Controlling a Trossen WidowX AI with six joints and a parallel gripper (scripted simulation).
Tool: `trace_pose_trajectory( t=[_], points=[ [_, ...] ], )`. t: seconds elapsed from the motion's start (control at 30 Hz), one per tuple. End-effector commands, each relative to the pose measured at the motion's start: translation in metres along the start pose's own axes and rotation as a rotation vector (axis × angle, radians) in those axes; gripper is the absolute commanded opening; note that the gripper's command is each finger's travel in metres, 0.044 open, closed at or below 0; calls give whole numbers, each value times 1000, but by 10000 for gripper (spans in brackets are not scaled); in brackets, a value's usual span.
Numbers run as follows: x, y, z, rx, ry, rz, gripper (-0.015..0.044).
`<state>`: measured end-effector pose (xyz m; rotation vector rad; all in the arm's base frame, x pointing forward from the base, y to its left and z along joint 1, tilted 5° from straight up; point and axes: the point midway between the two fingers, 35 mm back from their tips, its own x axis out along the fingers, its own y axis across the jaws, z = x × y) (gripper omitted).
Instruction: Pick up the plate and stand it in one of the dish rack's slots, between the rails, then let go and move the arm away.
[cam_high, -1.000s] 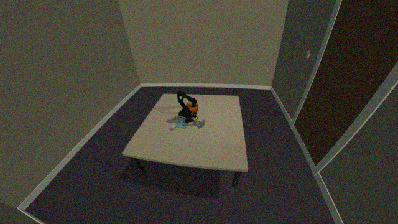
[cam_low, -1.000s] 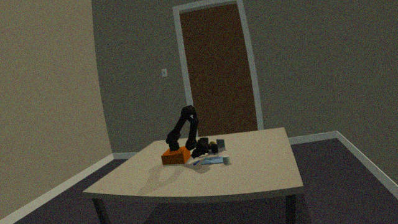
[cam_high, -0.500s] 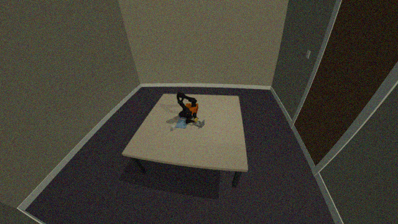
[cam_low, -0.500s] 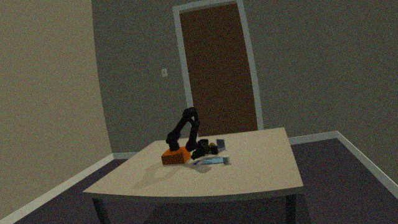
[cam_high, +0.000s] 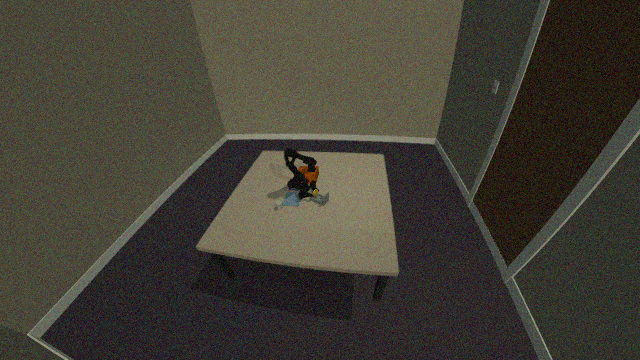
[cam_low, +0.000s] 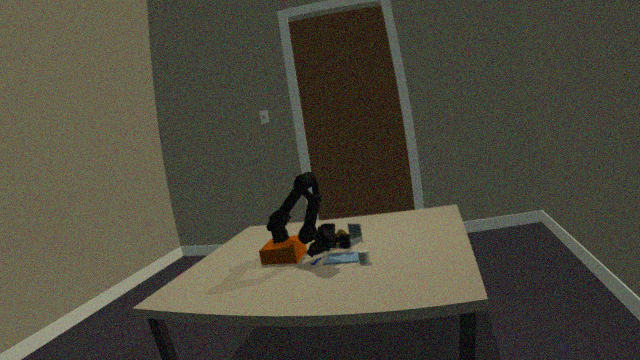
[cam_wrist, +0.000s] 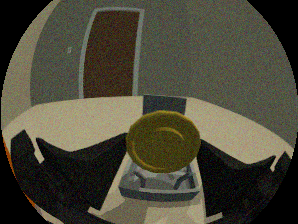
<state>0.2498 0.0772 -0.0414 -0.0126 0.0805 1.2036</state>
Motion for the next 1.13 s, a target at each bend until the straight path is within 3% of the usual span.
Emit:
trace_pose_trajectory(
  t=[0.0, 0.33, 0.8, 1.1],
  points=[
    [0, 0, 0, 0, 0, 0, 394],
    [0, -2, 6, 0, 0, 0, 400],
    [0, -13, 114, 0, -7, 8, 400],
    [3, -31, 112, 84, 55, -49, 400]
  ],
)
